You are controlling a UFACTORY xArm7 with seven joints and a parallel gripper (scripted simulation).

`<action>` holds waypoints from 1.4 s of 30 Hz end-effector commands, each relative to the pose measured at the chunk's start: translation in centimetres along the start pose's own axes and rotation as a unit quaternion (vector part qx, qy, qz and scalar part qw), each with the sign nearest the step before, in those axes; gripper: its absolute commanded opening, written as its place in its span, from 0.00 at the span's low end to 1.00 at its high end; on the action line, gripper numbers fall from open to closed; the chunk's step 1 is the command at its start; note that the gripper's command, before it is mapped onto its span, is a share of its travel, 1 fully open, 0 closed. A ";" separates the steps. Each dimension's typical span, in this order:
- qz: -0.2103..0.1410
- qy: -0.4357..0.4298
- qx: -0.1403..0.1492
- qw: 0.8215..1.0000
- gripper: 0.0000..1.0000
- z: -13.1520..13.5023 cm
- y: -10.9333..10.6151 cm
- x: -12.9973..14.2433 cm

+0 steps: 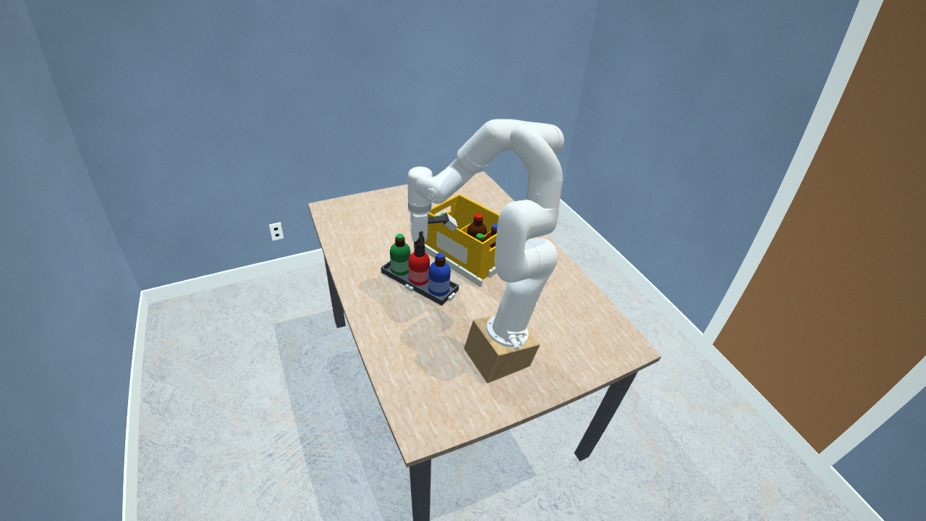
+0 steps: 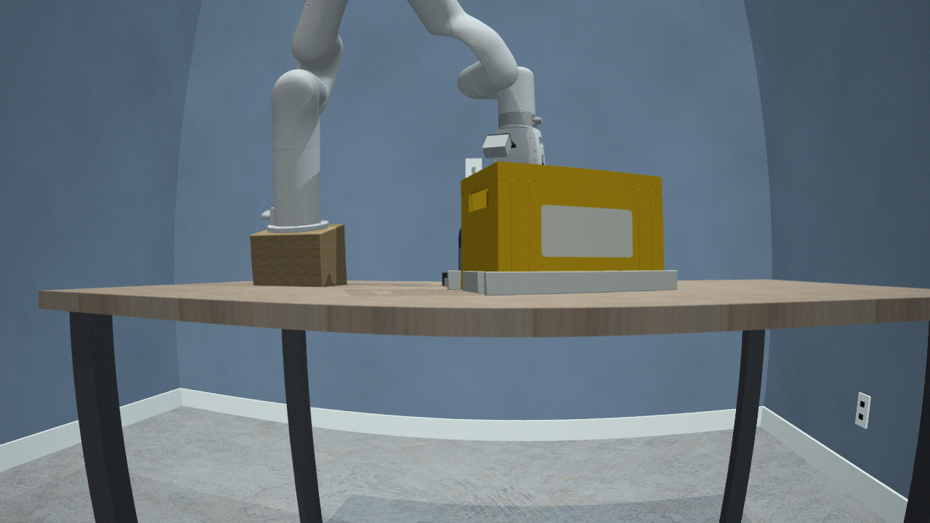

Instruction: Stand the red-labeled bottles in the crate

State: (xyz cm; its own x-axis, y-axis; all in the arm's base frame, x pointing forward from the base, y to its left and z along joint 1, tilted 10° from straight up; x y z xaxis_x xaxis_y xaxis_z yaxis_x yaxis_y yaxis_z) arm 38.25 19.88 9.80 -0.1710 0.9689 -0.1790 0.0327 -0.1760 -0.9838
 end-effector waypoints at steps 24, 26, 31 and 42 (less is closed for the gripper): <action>-0.001 0.000 -0.002 1.000 0.00 0.0 -1.6 0.1; -0.001 0.000 -0.002 1.000 0.00 0.0 -1.8 0.1; -0.001 0.000 -0.002 1.000 0.00 0.0 -2.5 0.1; -0.001 0.000 -0.002 1.000 0.00 0.0 -3.4 0.1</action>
Point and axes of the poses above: the point where the finger pads meet when closed, its own y axis out along the fingers, its own z axis across the jaws, x = y × z, the point moved 7 cm from there along -y, back along the fingers, and after that the axes turned 15 degrees about -y, right-handed, at the moved point
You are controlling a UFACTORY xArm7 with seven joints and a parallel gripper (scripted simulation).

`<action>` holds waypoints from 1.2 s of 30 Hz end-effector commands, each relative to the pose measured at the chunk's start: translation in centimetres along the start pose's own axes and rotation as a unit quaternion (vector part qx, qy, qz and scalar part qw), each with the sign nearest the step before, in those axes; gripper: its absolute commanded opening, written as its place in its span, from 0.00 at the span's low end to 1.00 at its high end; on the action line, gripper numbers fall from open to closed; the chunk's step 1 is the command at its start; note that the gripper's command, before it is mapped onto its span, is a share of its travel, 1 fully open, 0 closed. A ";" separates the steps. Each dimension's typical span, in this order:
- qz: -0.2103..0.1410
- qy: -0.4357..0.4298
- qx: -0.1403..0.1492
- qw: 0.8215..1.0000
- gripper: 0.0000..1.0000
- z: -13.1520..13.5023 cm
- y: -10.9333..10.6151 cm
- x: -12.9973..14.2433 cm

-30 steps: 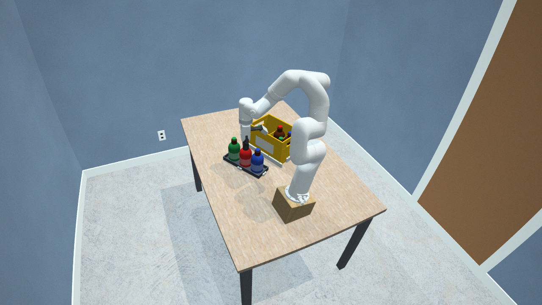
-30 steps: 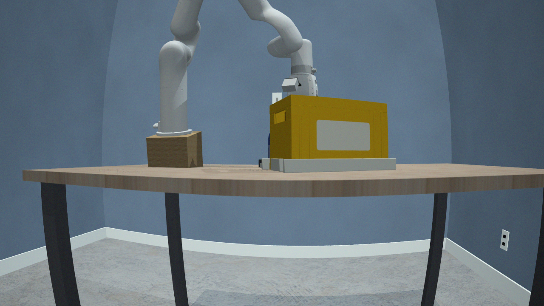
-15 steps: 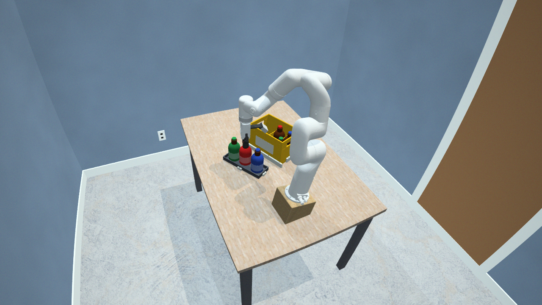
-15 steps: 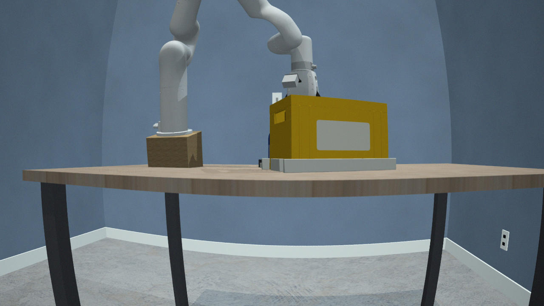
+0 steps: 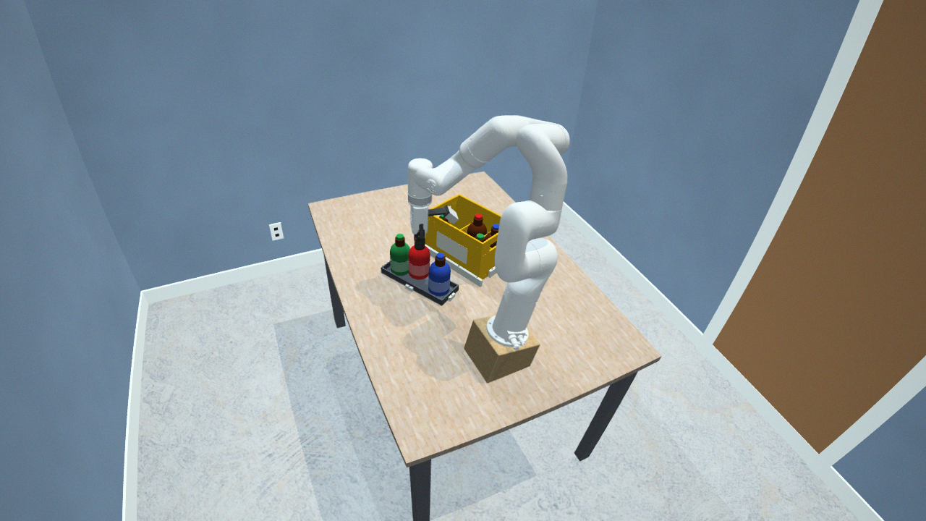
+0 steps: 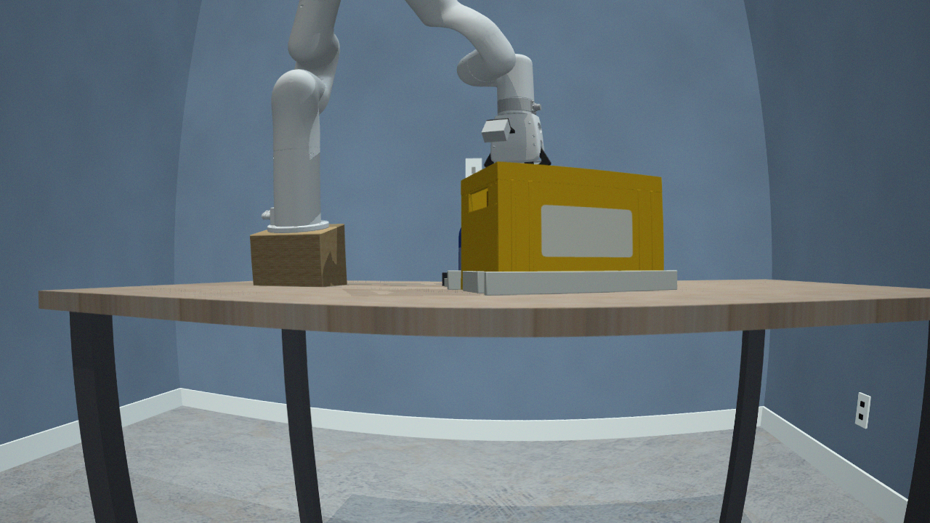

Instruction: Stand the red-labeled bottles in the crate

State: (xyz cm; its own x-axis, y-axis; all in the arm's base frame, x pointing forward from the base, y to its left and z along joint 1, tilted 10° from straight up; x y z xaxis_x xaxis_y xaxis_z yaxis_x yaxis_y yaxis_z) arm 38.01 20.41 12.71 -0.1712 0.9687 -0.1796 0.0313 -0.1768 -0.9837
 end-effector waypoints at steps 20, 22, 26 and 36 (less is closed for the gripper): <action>-0.001 0.000 -0.003 1.000 0.00 -0.1 -1.2 0.1; -0.001 0.000 -0.003 1.000 0.00 -0.1 -1.2 0.1; -0.001 0.000 -0.003 1.000 0.00 -0.1 -1.2 0.1; -0.001 0.000 -0.003 1.000 0.00 -0.1 -1.2 0.1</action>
Point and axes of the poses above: the point where the finger pads meet when closed, its own y axis out along the fingers, its own z axis across the jaws, x = y × z, the point moved 7 cm from there along -y, back along the fingers, and after that the axes turned 15 degrees about -y, right-handed, at the moved point
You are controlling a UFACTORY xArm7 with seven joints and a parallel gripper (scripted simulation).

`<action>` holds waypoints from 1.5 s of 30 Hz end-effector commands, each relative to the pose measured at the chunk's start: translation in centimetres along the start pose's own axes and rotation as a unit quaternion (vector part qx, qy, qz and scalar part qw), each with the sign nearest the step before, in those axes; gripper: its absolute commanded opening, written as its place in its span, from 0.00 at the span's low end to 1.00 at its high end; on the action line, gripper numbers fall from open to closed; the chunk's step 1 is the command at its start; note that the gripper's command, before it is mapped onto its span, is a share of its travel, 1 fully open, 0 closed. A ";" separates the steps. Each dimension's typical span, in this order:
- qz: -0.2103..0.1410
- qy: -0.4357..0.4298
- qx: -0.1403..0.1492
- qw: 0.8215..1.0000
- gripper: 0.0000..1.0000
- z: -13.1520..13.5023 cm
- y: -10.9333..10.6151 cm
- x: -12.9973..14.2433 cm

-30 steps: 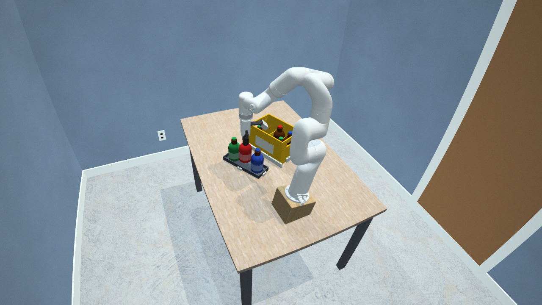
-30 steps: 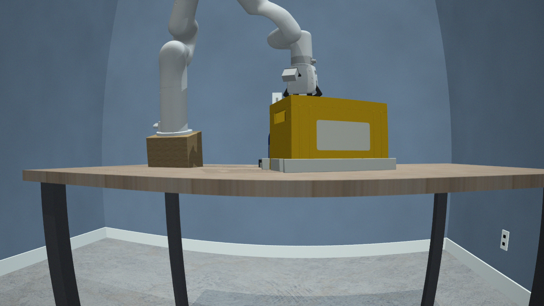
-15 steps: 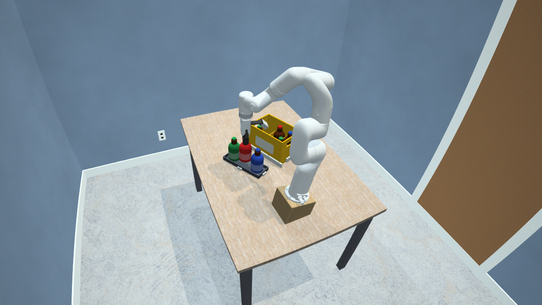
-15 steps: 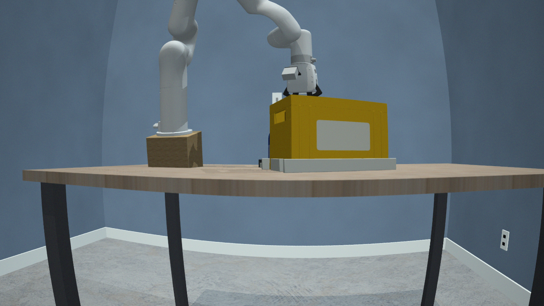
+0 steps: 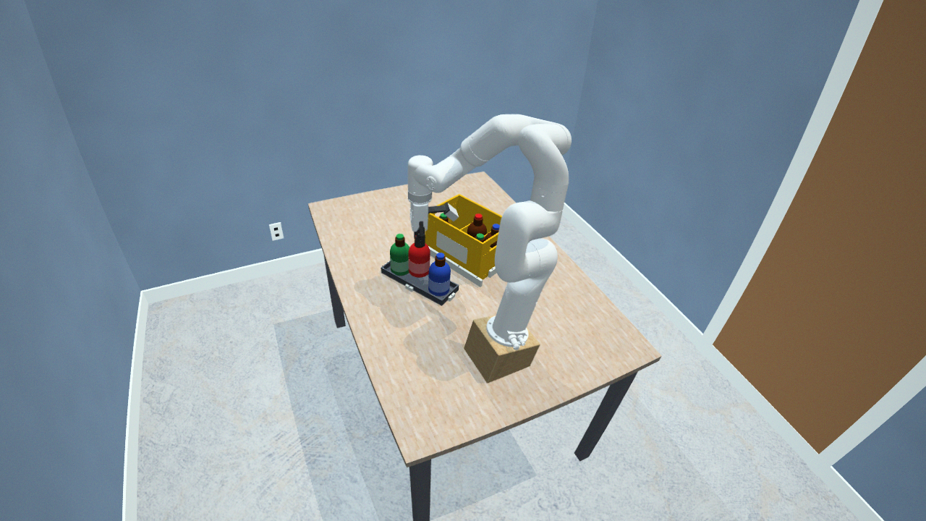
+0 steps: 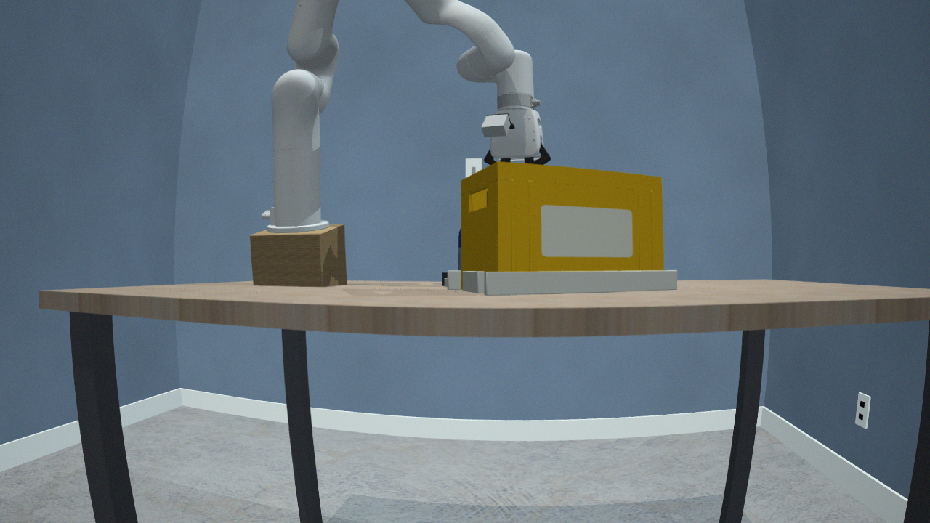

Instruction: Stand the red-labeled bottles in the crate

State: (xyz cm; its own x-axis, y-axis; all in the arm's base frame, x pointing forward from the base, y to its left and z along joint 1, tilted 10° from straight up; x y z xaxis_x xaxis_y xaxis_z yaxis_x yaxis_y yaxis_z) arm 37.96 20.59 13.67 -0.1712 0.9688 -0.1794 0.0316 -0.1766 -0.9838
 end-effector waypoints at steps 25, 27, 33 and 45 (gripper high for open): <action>-0.001 0.000 -0.002 1.000 0.00 -0.1 -1.8 0.1; -0.001 0.000 -0.002 1.000 0.00 -0.1 -1.9 0.1; -0.001 0.000 -0.002 1.000 0.00 -0.1 -2.5 0.1; -0.001 0.000 -0.002 1.000 0.00 -0.2 -3.6 0.1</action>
Point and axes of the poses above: the point where the finger pads meet when closed, its own y axis out along the fingers, its own z axis across the jaws, x = y × z, the point moved 7 cm from there along -y, back along the fingers, and after that the axes turned 15 degrees about -y, right-handed, at the moved point
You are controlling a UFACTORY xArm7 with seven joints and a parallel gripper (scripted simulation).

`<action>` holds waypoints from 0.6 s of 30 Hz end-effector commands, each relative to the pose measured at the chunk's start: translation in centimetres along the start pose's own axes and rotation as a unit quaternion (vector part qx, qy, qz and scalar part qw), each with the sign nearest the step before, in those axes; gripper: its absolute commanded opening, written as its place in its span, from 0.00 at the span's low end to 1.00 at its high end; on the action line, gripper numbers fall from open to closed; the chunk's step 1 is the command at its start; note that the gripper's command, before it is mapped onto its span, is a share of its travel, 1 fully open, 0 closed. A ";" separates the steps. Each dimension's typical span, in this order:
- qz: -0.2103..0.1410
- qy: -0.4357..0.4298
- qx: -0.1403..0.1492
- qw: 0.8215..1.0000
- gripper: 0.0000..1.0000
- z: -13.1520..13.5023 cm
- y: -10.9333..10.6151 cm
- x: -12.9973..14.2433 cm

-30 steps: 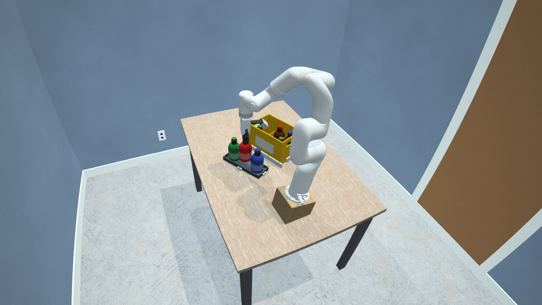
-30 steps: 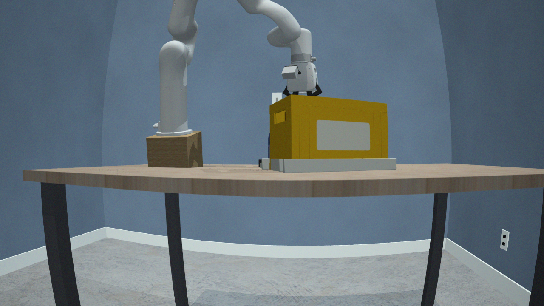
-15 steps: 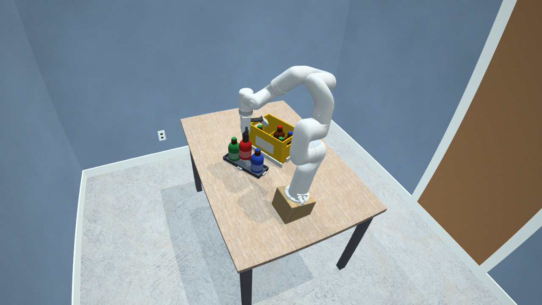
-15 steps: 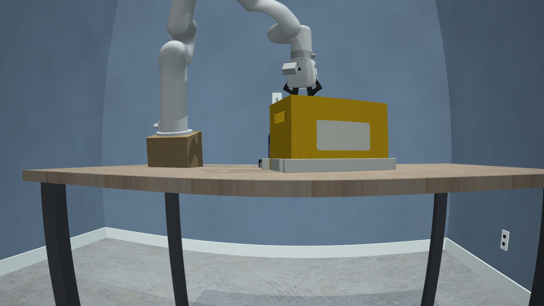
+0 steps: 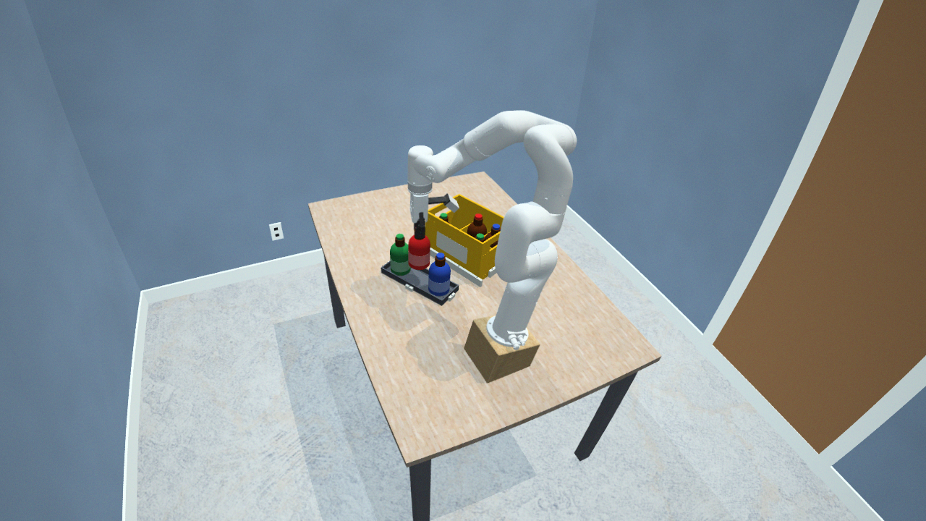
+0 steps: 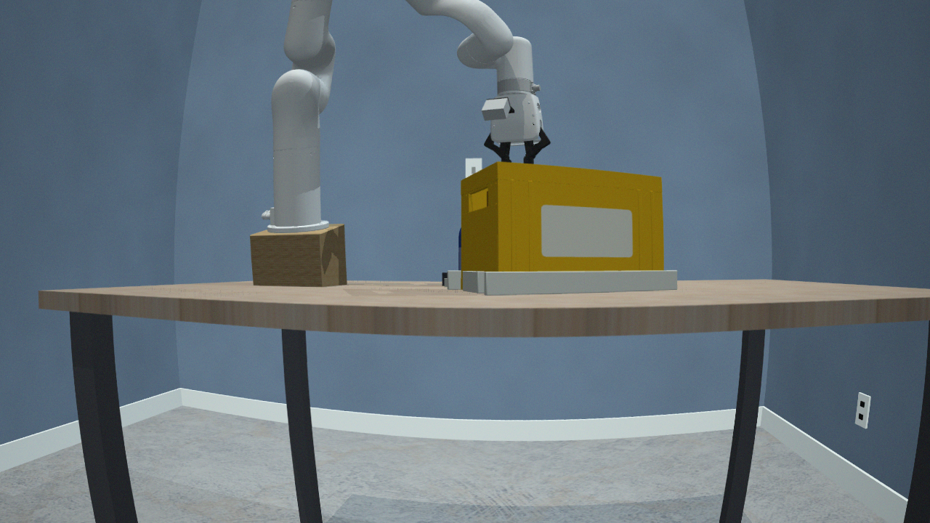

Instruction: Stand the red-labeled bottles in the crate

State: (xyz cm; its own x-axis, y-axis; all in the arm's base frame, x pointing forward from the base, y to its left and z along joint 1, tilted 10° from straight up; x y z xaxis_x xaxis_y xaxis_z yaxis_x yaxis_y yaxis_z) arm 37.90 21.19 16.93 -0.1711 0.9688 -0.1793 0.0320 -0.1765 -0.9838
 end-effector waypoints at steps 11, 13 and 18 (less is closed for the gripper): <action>-0.001 0.000 -0.002 1.000 0.00 -0.1 -0.9 0.1; -0.001 0.000 -0.002 1.000 0.00 -0.1 -0.9 0.1; -0.001 0.000 -0.002 1.000 0.00 -0.1 -0.9 0.1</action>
State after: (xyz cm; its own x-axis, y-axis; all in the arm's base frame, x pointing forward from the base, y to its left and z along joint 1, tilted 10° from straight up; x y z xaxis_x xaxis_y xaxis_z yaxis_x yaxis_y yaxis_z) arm 37.87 21.31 17.63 -0.1712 0.9688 -0.1795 0.0315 -0.1767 -0.9838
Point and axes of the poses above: the point where the finger pads meet when closed, its own y axis out along the fingers, its own z axis across the jaws, x = y × z, the point moved 7 cm from there along -y, back along the fingers, and after that the axes turned 15 degrees about -y, right-handed, at the moved point
